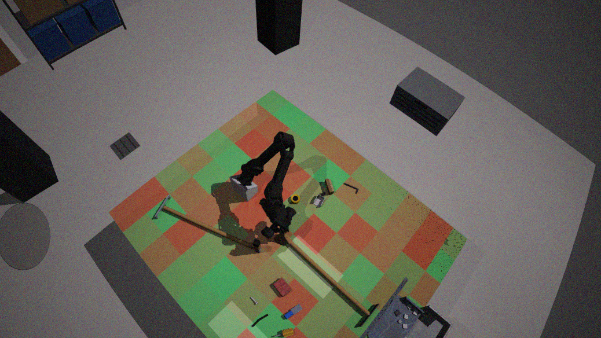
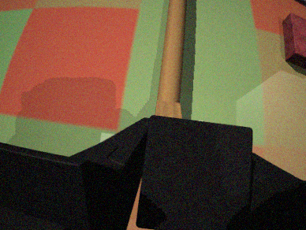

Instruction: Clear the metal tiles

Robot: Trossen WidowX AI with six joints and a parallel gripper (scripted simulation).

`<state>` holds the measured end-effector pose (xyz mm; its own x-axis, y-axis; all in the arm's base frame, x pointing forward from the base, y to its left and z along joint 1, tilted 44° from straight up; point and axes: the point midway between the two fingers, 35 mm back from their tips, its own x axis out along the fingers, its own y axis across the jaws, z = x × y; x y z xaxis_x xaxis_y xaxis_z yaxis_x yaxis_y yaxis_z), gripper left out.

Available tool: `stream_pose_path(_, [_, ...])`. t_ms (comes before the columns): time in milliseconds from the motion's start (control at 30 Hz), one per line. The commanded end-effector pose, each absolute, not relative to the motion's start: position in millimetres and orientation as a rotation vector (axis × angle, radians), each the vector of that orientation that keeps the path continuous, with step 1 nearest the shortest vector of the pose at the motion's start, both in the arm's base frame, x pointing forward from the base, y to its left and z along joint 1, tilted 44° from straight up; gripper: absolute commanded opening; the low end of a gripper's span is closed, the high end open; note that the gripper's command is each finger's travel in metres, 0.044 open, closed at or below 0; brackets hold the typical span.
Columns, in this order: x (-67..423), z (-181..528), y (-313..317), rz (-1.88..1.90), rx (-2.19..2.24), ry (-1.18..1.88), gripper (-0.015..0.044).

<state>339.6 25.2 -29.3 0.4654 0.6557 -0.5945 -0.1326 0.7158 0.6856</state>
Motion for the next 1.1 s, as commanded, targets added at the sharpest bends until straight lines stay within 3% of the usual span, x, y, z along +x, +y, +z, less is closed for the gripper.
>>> stream_pose_path(0, [339.9, -23.3, 28.2, 0.521, 0.611, 0.969, 0.0000])
stream_pose_path(1067, [331.0, 6.6, 57.4, 0.523, 0.610, 0.971, 0.0000])
